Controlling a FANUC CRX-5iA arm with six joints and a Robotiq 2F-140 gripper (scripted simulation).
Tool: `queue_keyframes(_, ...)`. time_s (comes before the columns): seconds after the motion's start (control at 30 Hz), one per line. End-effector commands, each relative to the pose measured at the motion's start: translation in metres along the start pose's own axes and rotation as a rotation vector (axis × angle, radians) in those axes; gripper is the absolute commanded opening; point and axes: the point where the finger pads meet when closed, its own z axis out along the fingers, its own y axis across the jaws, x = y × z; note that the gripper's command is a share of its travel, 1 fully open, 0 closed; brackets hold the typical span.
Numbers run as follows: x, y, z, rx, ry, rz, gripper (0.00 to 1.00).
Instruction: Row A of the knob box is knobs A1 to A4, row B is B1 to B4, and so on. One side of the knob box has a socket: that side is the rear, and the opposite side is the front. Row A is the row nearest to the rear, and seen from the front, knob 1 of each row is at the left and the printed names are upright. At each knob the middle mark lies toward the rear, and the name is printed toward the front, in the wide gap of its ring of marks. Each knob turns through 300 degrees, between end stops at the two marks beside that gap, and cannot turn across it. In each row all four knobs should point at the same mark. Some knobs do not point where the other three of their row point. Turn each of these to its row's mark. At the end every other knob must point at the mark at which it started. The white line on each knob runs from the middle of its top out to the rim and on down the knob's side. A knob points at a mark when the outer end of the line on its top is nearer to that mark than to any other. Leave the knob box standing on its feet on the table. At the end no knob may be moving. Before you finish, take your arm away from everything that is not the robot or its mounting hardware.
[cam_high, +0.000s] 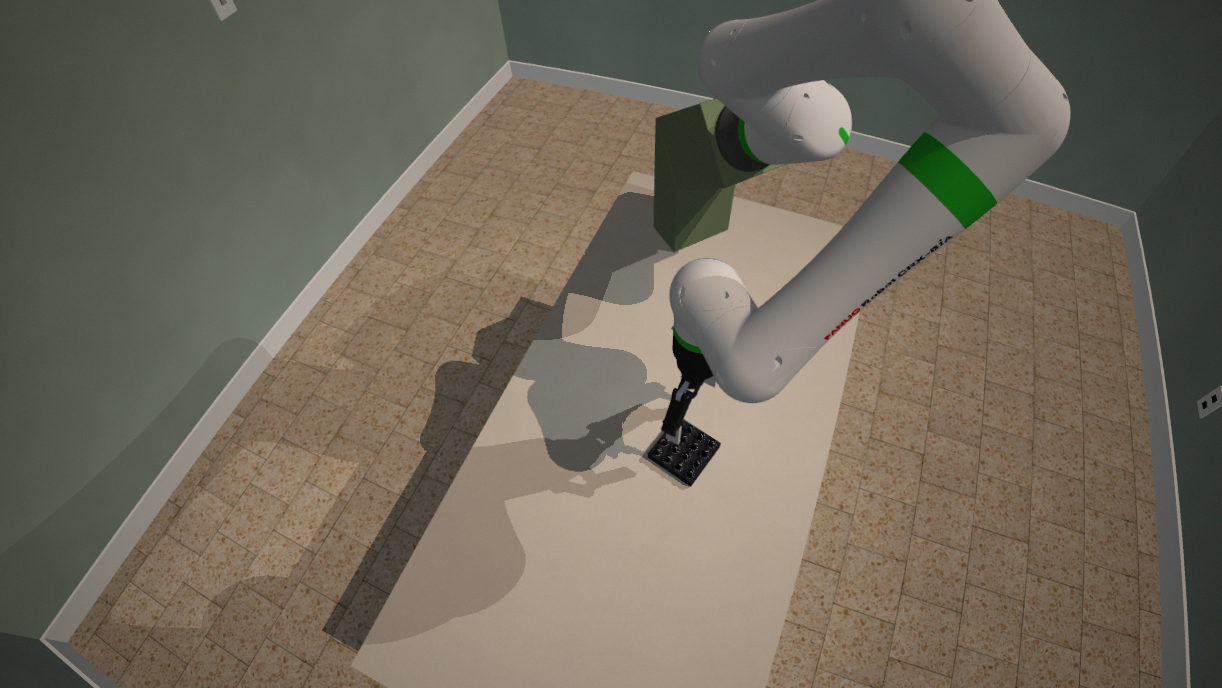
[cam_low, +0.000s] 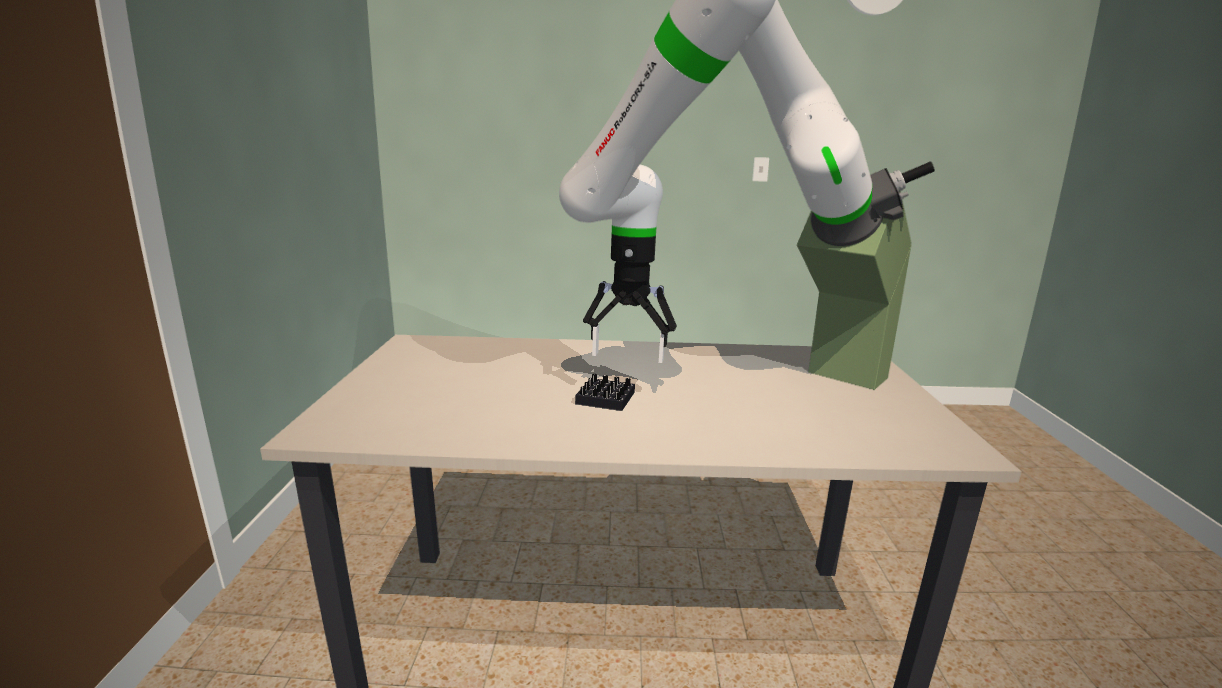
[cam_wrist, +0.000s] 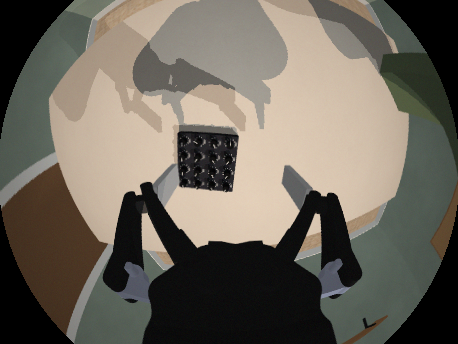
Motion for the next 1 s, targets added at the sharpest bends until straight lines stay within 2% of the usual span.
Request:
queue_keyframes(0.0, 0.002, -0.005, -0.001, -0.01, 0.017, 0.155, 1.0)
queue_keyframes(0.27, 0.006, -0.014, -0.003, -0.007, 0.018, 0.418, 1.0)
queue_keyframes(0.33, 0.006, -0.014, -0.003, -0.007, 0.018, 0.418, 1.0)
queue_keyframes(0.37, 0.007, -0.018, -0.003, -0.007, 0.019, 0.514, 1.0)
queue_keyframes(0.83, 0.014, -0.032, -0.007, -0.002, 0.021, 0.954, 1.0)
queue_keyframes(0.9, 0.014, -0.032, -0.007, -0.002, 0.021, 0.954, 1.0)
queue_keyframes(0.97, 0.016, -0.036, -0.008, -0.001, 0.021, 1.075, 1.0)
